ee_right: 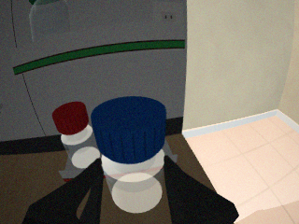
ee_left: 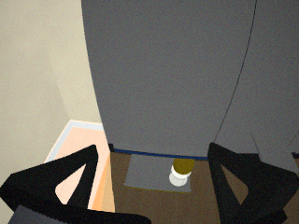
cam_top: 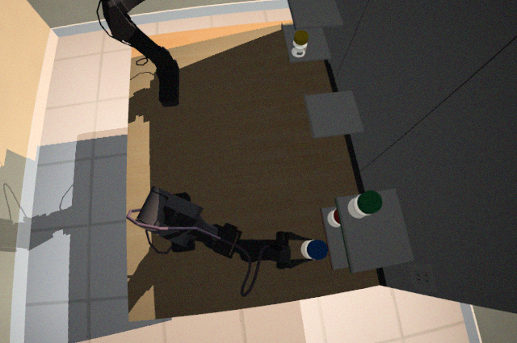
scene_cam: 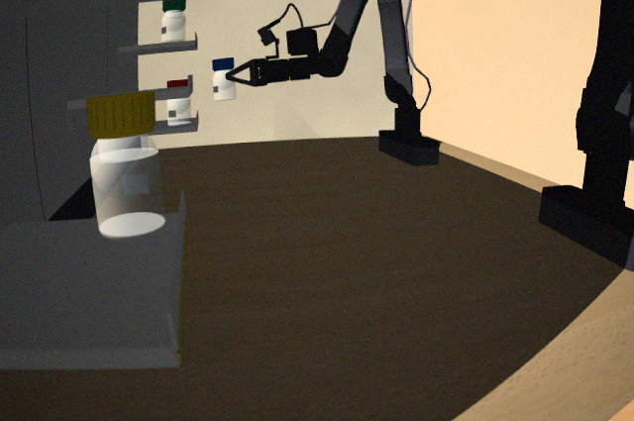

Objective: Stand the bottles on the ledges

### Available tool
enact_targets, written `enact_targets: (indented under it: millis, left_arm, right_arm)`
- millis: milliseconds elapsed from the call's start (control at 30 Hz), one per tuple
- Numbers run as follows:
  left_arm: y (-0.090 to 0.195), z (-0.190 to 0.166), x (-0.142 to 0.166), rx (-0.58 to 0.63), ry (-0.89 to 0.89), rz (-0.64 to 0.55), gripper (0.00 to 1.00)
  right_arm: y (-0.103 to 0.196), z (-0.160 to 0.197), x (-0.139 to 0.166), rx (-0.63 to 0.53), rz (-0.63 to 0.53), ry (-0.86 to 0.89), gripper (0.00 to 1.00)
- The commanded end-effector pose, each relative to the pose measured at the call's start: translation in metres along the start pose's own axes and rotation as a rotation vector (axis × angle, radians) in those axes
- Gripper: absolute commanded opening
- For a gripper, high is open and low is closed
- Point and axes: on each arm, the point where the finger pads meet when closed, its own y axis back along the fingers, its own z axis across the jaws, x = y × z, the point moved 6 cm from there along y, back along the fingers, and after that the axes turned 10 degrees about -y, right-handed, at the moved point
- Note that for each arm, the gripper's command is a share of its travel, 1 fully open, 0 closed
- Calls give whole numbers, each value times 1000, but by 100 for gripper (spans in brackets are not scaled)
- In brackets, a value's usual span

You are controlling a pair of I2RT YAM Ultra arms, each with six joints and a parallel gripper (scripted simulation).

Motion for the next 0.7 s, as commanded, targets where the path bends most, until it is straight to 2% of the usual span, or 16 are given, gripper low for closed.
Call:
enact_targets:
  millis: [0, 133, 267, 400, 567, 633, 667]
  left_arm:
    - [-1, -3, -8, -1, -9, 0, 100]
    - [-9, -11, -12, 21, -14, 4, 100]
    - [-39, -49, -22, 113, -28, 15, 100]
    - [-81, -125, -34, 269, -72, 31, 100]
    - [-105, -238, -36, 463, -137, 45, 100]
    - [-105, -238, -36, 463, -137, 45, 100]
    - [-107, -266, -35, 506, -153, 48, 100]
  right_arm:
    - [5, 3, -27, -17, -91, 38, 49]
    - [5, 3, -27, -17, -91, 38, 49]
    - [5, 3, -27, -17, -91, 38, 49]
    - [4, 3, -24, -14, -83, 34, 49]
    - [4, 3, -24, -14, -83, 34, 49]
    - [4, 3, -24, -14, -83, 34, 49]
    - [4, 3, -24, -14, -83, 34, 49]
